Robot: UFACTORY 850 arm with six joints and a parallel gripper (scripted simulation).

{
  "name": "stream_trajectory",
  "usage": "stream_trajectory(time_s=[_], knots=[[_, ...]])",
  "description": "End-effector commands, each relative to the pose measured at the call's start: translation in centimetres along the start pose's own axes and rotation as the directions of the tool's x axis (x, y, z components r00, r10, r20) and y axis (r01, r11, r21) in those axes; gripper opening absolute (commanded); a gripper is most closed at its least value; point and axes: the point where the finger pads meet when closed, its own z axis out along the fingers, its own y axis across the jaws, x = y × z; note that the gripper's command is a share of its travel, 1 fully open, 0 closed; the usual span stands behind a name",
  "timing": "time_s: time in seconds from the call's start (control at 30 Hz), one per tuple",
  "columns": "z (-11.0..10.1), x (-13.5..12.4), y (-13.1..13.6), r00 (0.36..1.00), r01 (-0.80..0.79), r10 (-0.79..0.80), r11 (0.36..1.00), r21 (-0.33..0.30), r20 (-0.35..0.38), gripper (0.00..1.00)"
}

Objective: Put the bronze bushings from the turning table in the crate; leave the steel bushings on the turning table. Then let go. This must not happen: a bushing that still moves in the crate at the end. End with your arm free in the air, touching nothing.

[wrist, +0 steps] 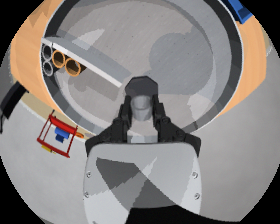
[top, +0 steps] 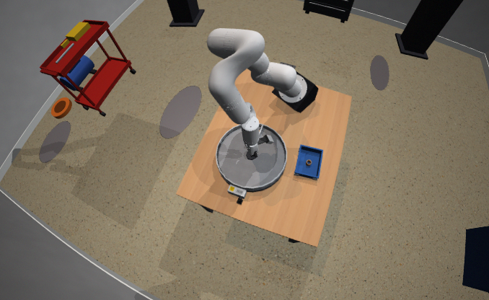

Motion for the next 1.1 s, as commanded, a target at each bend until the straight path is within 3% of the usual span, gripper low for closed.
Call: stream_trajectory(time_s=[0.0, 0.33, 1.07], knots=[[0.6, 0.0, 0.0, 1.000, 0.000, 0.000, 1.000, -0.002, 0.001, 0.00], [1.6, 0.0, 0.0, 1.000, 0.000, 0.000, 1.000, -0.002, 0.001, 0.00], [1.7, 0.0, 0.0, 1.000, 0.000, 0.000, 1.000, -0.002, 0.001, 0.00]])
